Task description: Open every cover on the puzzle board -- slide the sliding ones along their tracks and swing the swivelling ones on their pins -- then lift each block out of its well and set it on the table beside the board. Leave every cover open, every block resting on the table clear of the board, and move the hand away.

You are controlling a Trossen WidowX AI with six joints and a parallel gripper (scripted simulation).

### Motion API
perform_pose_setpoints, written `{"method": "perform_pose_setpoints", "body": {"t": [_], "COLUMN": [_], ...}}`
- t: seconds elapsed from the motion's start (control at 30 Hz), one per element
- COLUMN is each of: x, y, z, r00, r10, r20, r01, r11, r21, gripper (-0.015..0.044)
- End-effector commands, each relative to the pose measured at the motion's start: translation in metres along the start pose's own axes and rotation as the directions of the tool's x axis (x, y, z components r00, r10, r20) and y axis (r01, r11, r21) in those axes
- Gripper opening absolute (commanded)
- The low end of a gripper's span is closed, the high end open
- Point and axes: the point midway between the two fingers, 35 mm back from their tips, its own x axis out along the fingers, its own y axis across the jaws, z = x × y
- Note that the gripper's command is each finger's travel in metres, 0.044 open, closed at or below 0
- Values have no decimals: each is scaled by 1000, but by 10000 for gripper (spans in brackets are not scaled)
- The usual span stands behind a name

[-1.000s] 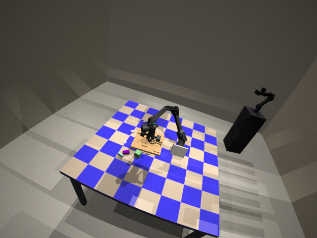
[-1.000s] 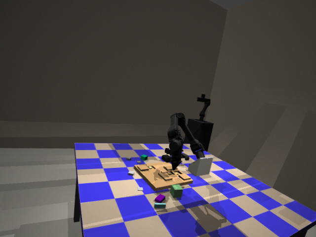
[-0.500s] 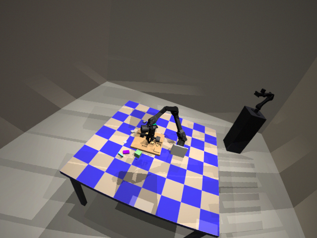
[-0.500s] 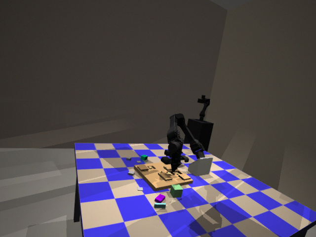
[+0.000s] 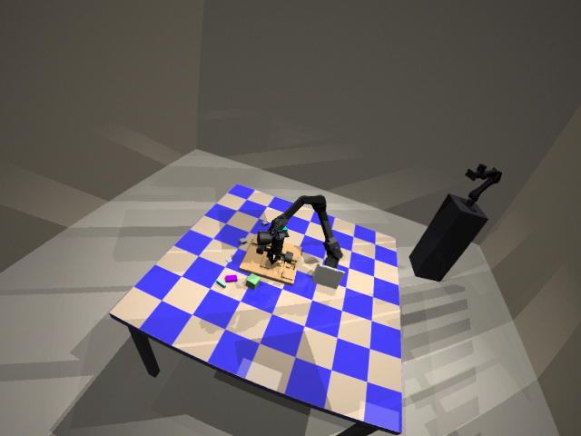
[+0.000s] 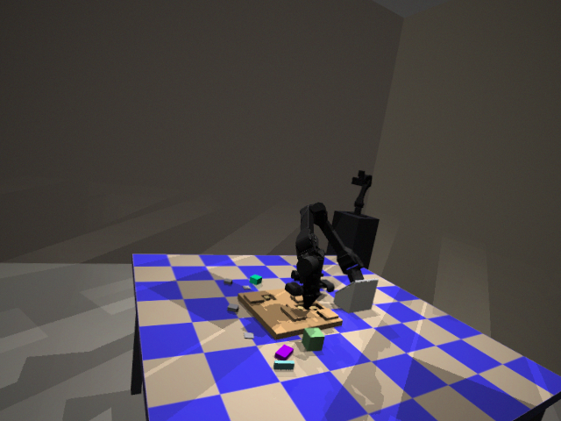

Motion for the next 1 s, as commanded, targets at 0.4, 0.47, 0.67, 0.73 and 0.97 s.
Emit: {"method": "perform_pose_setpoints", "body": {"t": [0.4, 0.47, 0.67, 0.73, 0.97], "x": [18, 20, 26, 28, 30], "y": [-2, -2, -3, -3, -1], "z": [0, 0, 0, 0, 0], "r00": [1000, 1000, 1000, 1000, 1000], "r10": [-3, -3, -3, -3, -3], "r20": [7, 7, 8, 8, 8], "r01": [3, 3, 3, 3, 3], "r11": [1000, 1000, 1000, 1000, 1000], "r21": [-10, -10, -10, -9, -9], "gripper": [0, 0, 0, 0, 0]}}
